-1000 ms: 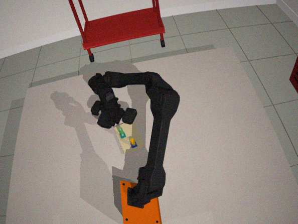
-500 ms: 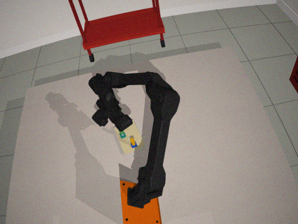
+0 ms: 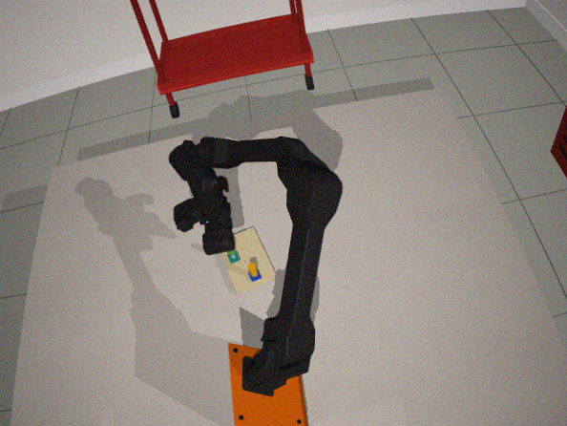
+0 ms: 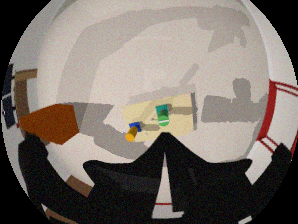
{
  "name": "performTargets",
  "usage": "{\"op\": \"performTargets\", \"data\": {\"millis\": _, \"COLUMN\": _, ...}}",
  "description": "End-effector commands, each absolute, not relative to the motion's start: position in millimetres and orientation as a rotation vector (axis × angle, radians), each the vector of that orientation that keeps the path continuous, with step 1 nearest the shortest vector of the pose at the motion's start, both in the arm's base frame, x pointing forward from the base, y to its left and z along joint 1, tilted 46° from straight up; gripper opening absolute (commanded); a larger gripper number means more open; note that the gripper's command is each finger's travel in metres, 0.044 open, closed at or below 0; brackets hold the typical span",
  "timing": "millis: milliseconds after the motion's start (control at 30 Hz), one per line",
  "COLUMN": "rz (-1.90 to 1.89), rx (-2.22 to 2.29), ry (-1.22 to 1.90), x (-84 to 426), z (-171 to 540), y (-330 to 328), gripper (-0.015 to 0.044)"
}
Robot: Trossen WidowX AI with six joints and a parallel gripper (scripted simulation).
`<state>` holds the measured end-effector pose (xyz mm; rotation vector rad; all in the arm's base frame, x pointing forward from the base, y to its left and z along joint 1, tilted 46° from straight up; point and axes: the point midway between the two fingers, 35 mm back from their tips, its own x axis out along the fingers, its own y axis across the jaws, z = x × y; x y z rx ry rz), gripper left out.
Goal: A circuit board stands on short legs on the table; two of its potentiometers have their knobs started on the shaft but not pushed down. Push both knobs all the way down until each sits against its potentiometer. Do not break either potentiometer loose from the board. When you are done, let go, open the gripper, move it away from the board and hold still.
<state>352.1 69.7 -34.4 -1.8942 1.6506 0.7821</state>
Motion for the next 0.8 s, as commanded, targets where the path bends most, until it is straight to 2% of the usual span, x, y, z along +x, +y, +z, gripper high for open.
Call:
{"op": "performTargets", "data": {"millis": 0, "rz": 0.668, "rx": -1.809, "ry": 1.658, "x": 352.3, "z": -35.3, "y": 69.8, "gripper": 0.0}}
{"op": "performTargets", "data": {"millis": 767, "rz": -0.027, "rx": -1.217, "ry": 1.599, "x": 352.6, "z": -37.3, "y": 68.1, "gripper": 0.0}}
